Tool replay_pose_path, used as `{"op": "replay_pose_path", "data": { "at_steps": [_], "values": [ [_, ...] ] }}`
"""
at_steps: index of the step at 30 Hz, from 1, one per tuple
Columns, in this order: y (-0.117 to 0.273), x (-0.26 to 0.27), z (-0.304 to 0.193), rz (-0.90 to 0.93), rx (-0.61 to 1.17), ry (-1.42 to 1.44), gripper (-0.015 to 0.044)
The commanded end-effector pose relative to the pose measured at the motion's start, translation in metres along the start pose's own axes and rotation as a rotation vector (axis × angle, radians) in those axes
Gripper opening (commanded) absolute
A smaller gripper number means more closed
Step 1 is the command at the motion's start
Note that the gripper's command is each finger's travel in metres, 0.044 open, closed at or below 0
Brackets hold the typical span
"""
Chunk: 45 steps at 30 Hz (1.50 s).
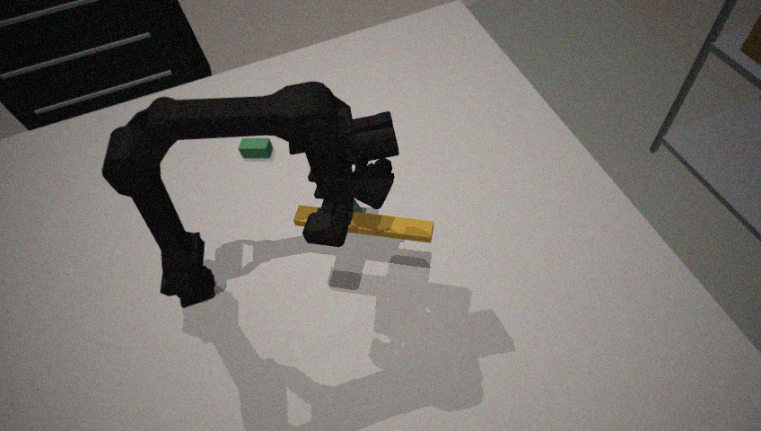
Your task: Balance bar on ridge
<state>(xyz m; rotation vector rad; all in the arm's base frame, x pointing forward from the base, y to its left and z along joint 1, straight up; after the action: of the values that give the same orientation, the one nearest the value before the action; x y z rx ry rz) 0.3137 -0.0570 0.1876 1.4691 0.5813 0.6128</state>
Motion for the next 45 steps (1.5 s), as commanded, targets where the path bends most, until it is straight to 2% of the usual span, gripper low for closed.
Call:
{"op": "replay_pose_path", "data": {
  "at_steps": [1, 27, 45],
  "values": [
    [0.001, 0.012, -0.011, 0.006, 0.001, -0.006, 0.0],
    [0.003, 0.075, -0.091, 0.011, 0.009, -0.037, 0.0],
    [-0.019, 0.078, -0.093, 0.012, 0.009, -0.038, 0.0]
  ]
}}
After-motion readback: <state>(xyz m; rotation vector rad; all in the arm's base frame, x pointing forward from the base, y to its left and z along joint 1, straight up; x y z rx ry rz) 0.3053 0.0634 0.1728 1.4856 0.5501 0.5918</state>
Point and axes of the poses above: the point midway between the two fingers, 35 mm back from their tips, its own y axis back along the fingers, its own x axis across the jaws, z = x × y, the point moved 2 cm from there along y, back along the fingers, and after that the axes turned 15 degrees about -y, right-handed, at the moved point
